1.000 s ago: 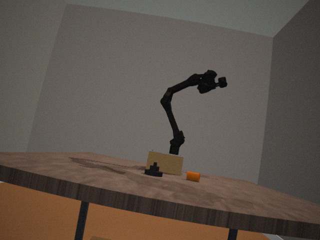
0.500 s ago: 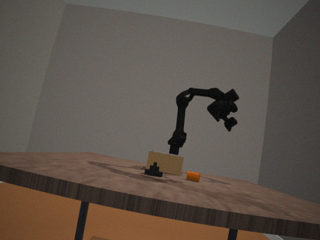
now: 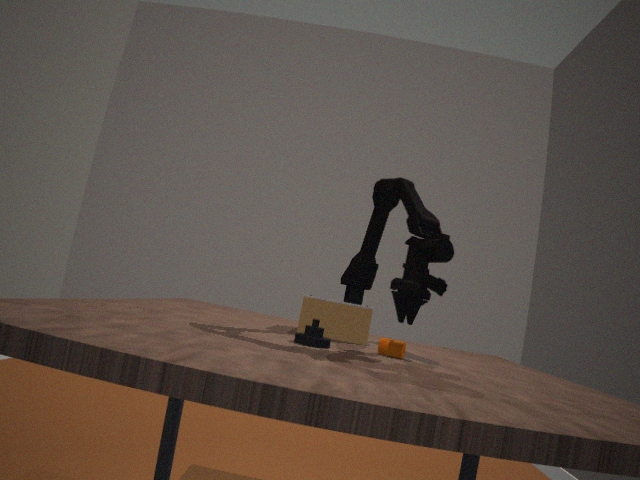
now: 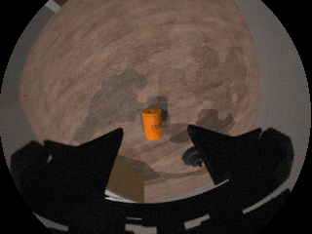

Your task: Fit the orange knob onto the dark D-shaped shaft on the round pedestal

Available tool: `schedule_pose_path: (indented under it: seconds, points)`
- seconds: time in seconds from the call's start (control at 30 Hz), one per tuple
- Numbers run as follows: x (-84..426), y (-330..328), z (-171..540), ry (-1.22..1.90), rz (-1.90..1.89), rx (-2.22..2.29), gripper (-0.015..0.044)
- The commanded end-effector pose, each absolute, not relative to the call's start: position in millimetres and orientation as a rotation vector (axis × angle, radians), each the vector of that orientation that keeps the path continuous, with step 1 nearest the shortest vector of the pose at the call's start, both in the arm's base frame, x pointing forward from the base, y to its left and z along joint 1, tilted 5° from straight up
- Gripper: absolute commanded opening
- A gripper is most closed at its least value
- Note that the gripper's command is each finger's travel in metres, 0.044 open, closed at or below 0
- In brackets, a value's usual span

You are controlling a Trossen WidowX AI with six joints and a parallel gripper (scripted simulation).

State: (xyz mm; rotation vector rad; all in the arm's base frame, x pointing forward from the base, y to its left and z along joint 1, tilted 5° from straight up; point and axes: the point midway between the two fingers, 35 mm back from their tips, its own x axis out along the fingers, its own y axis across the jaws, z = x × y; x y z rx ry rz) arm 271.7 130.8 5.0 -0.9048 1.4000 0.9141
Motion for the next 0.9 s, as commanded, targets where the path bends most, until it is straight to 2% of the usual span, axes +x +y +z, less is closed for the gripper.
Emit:
schedule_pose_path:
  seconds: [0.0, 0.87]
  points:
    - [267.0, 124.2, -3.1, 1.4, 0.981, -0.907, 0.044]
    - [264.4, 123.4, -50.1, 1.4, 0.982, -0.907, 0.044]
